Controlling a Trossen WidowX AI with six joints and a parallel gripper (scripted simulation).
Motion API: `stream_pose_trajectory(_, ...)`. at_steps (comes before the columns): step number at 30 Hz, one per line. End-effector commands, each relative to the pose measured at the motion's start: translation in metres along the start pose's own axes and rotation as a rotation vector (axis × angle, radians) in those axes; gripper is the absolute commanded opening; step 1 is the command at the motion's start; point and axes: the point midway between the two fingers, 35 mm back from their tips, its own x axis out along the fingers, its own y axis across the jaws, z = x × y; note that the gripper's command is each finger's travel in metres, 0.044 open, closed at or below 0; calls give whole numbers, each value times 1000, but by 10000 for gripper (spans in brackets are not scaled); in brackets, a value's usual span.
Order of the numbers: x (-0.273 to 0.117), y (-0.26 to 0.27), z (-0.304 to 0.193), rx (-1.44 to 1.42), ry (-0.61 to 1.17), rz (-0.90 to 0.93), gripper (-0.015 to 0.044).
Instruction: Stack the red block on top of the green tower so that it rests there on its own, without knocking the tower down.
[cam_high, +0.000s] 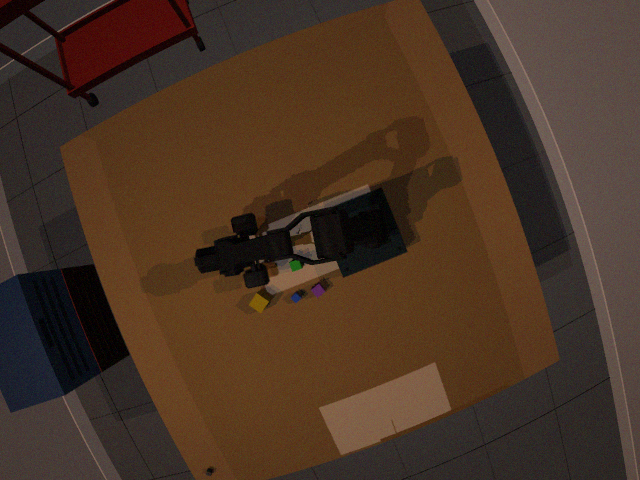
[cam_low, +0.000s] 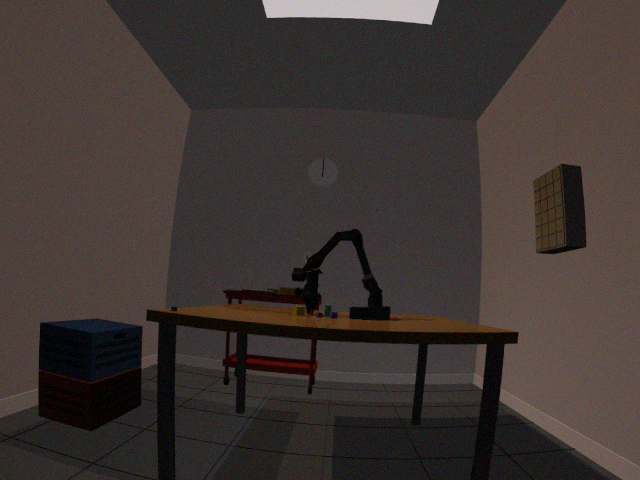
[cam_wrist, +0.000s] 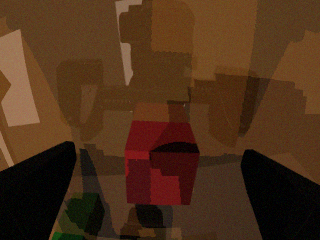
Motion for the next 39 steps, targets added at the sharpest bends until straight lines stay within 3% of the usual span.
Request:
stream_pose_trajectory(1,-1,0,0,2,-2,0,335)
stream_pose_trajectory(10,-1,0,0,2,-2,0,99)
stream_pose_trajectory(16,-1,0,0,2,-2,0,59)
stream_pose_trajectory(18,-4,0,0,1,-1,1,6)
stream_pose_trajectory(39,-107,0,1,-2,4,6,0)
